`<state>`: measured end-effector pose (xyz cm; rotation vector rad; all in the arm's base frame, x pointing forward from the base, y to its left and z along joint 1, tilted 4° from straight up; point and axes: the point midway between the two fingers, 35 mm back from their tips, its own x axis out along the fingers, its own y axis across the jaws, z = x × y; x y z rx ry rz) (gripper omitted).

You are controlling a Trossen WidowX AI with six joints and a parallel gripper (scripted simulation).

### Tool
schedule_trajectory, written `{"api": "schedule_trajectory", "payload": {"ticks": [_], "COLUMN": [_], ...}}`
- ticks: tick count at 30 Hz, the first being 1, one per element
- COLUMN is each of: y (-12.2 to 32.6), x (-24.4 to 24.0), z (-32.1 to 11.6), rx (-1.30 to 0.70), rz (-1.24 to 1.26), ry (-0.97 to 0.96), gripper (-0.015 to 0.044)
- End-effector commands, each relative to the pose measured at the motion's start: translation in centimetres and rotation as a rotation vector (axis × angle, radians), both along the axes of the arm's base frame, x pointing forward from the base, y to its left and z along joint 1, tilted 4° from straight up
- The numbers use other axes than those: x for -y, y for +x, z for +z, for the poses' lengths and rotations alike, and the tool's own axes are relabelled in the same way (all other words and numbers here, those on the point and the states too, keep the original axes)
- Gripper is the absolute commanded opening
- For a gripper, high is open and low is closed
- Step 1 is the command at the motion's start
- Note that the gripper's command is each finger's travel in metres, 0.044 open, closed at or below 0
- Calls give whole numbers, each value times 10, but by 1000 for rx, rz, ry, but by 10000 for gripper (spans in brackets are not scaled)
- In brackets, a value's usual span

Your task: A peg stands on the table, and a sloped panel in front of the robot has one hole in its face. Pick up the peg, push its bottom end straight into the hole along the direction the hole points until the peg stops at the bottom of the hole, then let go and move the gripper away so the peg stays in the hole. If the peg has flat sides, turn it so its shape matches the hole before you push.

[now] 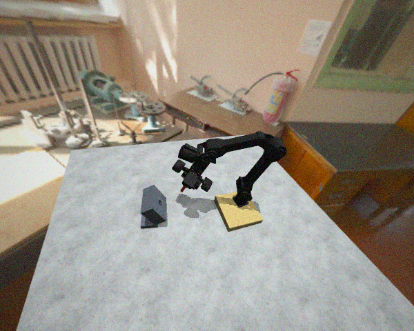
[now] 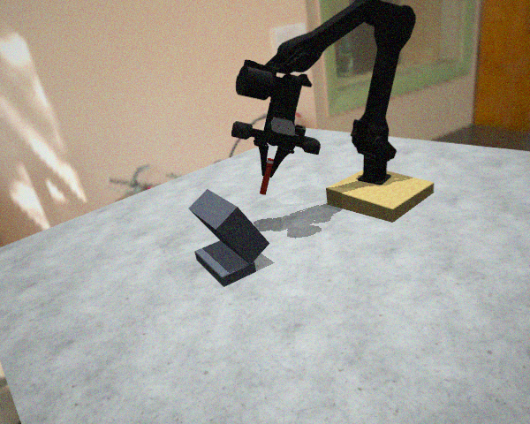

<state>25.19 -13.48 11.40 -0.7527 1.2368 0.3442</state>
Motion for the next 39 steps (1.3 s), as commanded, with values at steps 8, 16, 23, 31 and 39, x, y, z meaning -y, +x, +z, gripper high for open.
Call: {"api": "schedule_trajectory", "payload": {"ticks": [8,16,23,31,39], "y": [1,2,3,4,5], "x": [-6,-10,-13,-17,-21], "z": [1,2,2,4,5], "rx": [42,75,104,137,170], "rz": [65,110,149,192,235], "ry": [-51,-88,-121,-160,-198], "gripper": [0,0,0,0,0]}}
